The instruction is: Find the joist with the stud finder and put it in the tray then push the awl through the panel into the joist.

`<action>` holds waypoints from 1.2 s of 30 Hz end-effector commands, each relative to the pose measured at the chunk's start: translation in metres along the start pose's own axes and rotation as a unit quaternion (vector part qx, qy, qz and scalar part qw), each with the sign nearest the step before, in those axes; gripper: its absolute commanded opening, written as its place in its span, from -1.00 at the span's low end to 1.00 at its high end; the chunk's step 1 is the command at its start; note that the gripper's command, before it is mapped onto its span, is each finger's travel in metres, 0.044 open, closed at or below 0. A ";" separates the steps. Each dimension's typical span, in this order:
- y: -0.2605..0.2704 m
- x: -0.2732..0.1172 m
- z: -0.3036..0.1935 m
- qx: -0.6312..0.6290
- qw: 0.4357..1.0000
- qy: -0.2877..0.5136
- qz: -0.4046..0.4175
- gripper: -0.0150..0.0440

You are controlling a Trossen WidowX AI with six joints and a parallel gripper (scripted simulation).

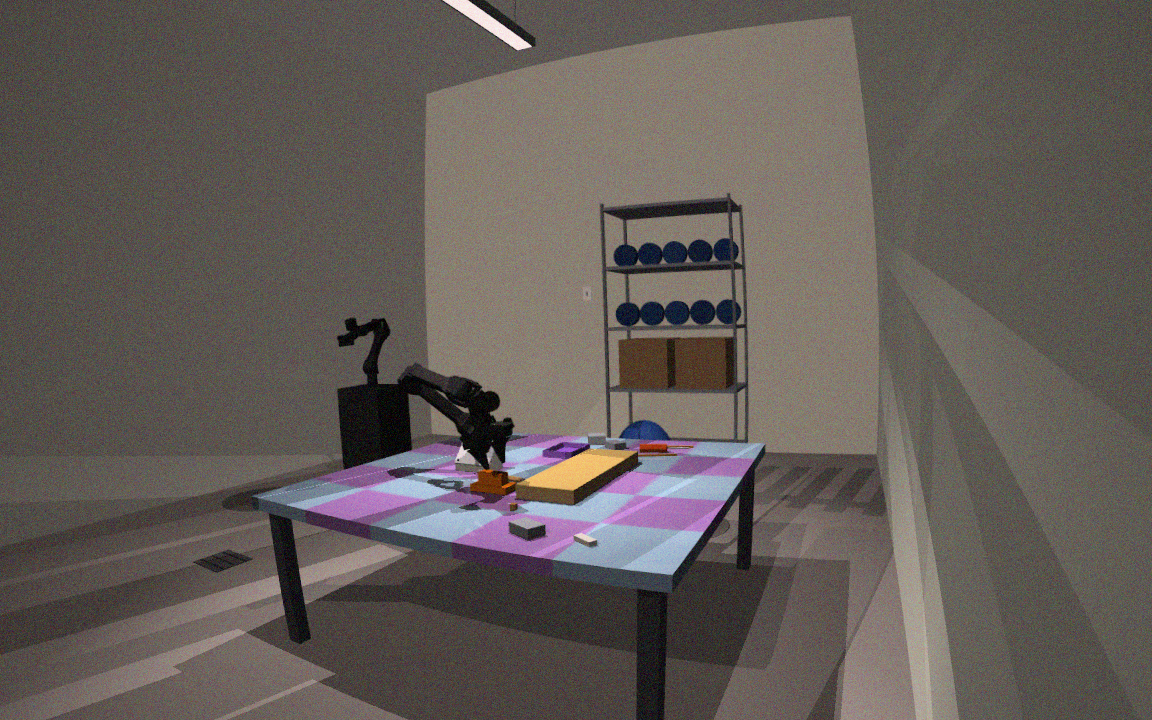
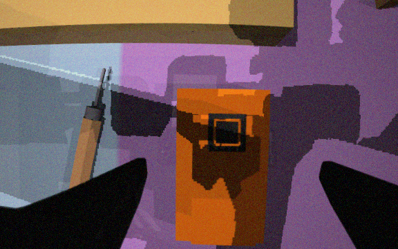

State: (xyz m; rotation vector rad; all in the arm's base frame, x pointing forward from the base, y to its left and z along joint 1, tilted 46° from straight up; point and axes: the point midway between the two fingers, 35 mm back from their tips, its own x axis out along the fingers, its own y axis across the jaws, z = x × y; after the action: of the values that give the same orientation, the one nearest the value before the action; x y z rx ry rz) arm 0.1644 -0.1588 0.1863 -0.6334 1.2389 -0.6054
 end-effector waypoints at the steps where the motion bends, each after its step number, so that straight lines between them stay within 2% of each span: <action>1: 0.002 0.000 -0.004 0.001 1.000 0.003 -0.002 1.00; 34: 0.002 0.047 -0.018 0.001 1.000 0.003 -0.003 1.00; 36: 0.002 0.047 -0.018 0.001 1.000 0.003 -0.003 0.82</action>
State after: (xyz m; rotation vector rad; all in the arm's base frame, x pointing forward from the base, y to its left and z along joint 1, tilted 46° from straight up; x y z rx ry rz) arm 0.1575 -0.1926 0.1534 -0.6329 1.2423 -0.6231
